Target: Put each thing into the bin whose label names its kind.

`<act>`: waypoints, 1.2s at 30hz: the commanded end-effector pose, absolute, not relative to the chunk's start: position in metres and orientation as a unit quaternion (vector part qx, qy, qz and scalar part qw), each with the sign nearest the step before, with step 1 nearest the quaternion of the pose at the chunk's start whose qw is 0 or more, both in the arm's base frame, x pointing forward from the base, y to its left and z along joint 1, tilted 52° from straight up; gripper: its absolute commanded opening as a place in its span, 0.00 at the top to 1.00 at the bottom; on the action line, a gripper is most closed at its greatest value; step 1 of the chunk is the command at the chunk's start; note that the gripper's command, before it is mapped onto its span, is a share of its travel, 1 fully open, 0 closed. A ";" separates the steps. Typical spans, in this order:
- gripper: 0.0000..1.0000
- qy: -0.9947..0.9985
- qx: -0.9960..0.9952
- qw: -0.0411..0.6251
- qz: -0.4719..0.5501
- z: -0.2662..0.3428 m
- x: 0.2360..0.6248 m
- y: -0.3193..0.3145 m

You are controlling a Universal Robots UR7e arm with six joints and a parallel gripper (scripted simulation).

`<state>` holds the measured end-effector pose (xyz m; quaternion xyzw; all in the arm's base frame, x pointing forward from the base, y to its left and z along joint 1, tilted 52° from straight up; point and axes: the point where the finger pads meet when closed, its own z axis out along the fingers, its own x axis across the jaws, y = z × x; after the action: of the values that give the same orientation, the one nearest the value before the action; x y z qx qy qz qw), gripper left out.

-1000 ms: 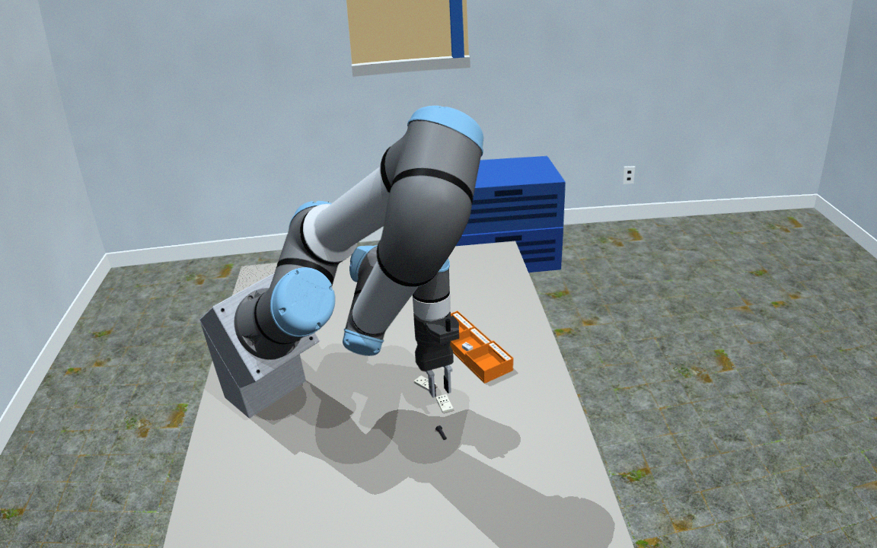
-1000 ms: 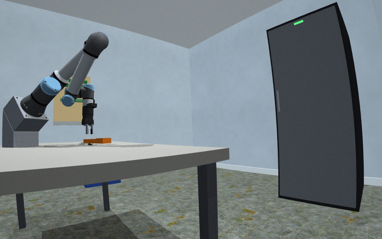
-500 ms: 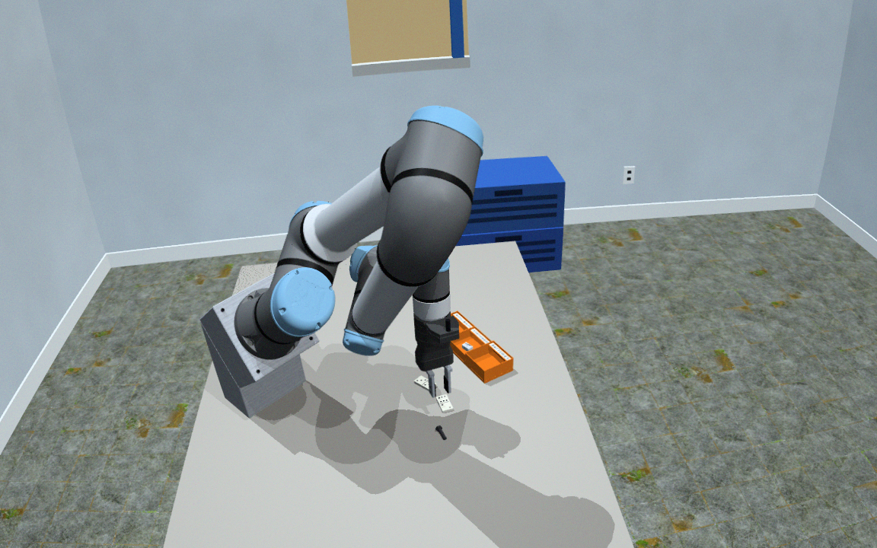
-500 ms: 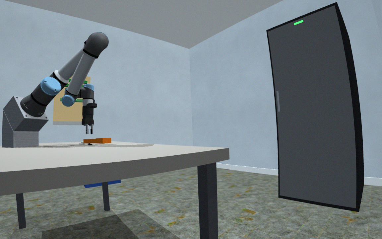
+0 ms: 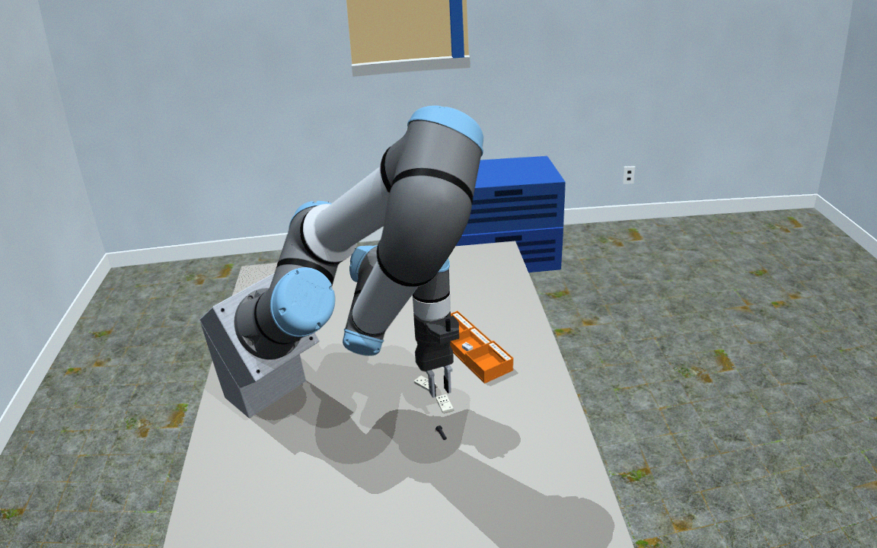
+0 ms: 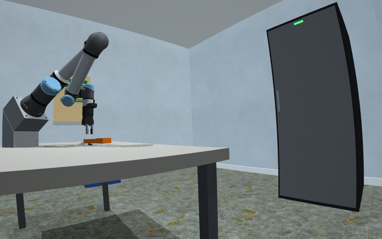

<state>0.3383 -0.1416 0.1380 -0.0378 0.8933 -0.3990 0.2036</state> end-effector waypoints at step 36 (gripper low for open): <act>0.38 0.899 -0.051 0.207 -0.384 0.163 0.317 -0.177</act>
<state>0.3383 -0.1416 0.1380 -0.0378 0.8933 -0.3990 0.2036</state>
